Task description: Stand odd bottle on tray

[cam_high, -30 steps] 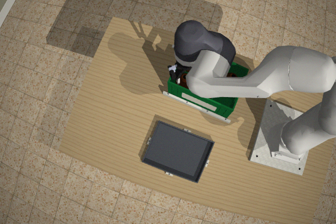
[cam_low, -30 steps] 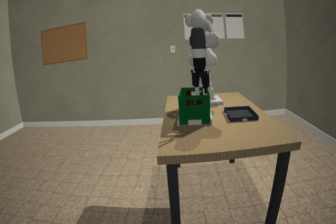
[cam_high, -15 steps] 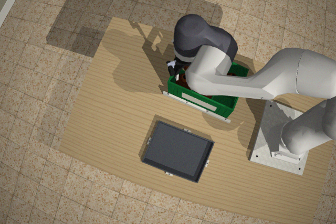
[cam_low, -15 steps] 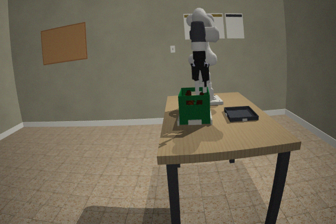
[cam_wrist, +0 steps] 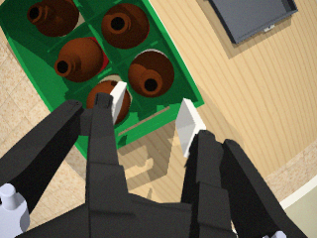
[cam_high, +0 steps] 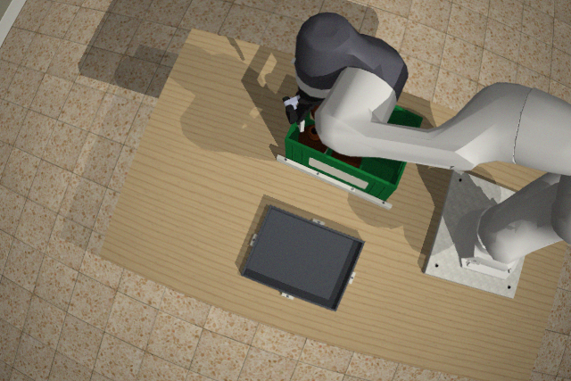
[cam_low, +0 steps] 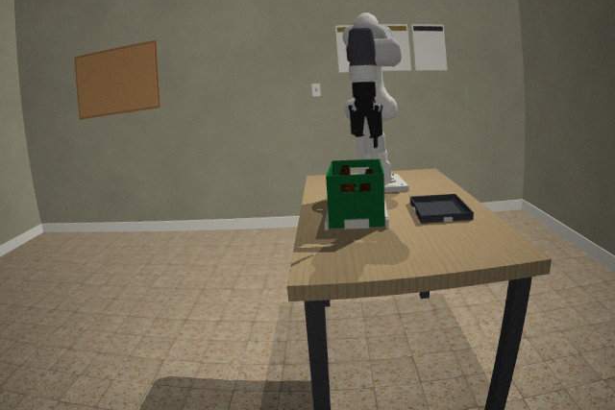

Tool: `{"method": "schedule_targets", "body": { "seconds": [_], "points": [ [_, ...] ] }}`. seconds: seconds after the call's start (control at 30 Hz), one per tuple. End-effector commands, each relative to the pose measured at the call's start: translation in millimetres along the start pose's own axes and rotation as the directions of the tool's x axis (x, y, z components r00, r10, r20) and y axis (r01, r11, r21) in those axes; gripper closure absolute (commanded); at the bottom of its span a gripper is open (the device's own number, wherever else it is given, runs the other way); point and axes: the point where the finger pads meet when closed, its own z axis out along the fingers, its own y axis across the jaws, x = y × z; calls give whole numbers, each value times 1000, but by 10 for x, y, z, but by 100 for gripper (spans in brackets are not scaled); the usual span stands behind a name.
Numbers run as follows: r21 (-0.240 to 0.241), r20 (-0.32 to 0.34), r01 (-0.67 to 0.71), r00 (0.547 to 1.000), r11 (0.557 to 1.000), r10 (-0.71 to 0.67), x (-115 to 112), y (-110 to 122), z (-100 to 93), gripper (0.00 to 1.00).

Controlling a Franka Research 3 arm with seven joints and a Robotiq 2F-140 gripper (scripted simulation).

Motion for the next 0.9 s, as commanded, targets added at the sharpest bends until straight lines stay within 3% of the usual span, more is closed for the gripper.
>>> {"method": "schedule_targets", "body": {
  "seconds": [0.0,0.27,0.3,0.87],
  "points": [
    [6,-14,8,1000,1000,-8,39,-27,-43,56],
    [6,-14,8,1000,1000,-8,39,-27,-58,56],
    [6,-14,8,1000,1000,-8,39,-27,-58,90],
    [6,-14,8,1000,1000,-8,39,-27,-58,90]
  ]
}}
